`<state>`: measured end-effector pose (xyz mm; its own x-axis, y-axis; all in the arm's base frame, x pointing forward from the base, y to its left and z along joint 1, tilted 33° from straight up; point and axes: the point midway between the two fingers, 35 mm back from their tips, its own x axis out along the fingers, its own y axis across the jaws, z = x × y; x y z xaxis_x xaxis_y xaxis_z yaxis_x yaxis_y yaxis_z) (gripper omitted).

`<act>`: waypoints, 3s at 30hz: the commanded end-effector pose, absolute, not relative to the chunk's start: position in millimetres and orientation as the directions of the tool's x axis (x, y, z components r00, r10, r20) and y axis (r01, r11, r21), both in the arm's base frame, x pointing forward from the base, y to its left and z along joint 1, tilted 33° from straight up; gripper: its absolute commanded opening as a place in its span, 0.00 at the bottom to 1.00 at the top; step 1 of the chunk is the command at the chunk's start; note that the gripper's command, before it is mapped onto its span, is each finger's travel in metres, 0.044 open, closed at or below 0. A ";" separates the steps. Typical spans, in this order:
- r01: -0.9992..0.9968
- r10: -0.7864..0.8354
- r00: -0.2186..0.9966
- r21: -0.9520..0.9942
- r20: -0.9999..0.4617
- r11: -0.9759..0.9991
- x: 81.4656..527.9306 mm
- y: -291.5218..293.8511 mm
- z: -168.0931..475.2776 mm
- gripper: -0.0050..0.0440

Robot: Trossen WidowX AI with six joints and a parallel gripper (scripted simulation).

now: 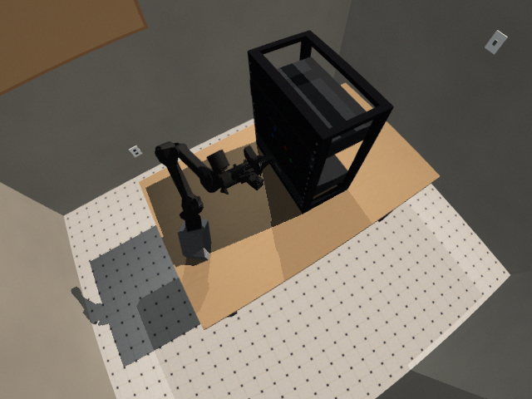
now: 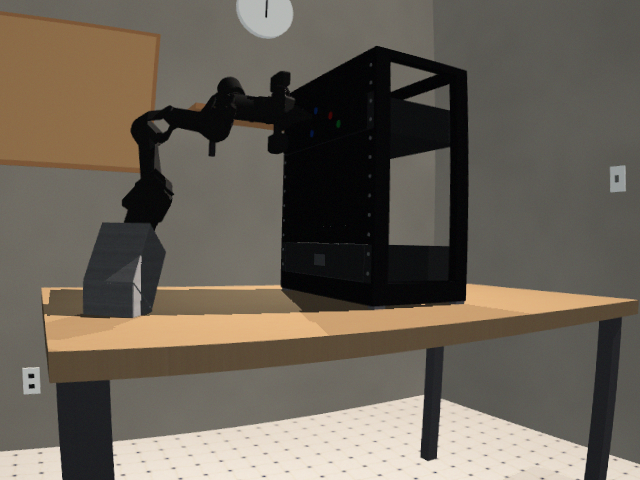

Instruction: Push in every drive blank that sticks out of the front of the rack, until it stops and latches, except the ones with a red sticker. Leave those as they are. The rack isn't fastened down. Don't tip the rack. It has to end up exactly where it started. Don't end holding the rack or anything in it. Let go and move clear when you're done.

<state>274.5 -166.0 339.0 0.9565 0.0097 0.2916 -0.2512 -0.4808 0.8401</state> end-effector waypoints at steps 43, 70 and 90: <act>-0.254 0.015 0.955 0.841 0.297 -0.478 273.5 -89.4 368.2 0.10; -0.254 0.015 0.955 0.841 0.297 -0.478 309.2 -85.1 380.6 0.10; -0.254 0.015 0.955 0.841 0.297 -0.478 308.1 -85.9 386.7 0.10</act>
<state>310.6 -86.6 375.5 0.9609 0.0123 0.2768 -0.2353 -0.4908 0.8389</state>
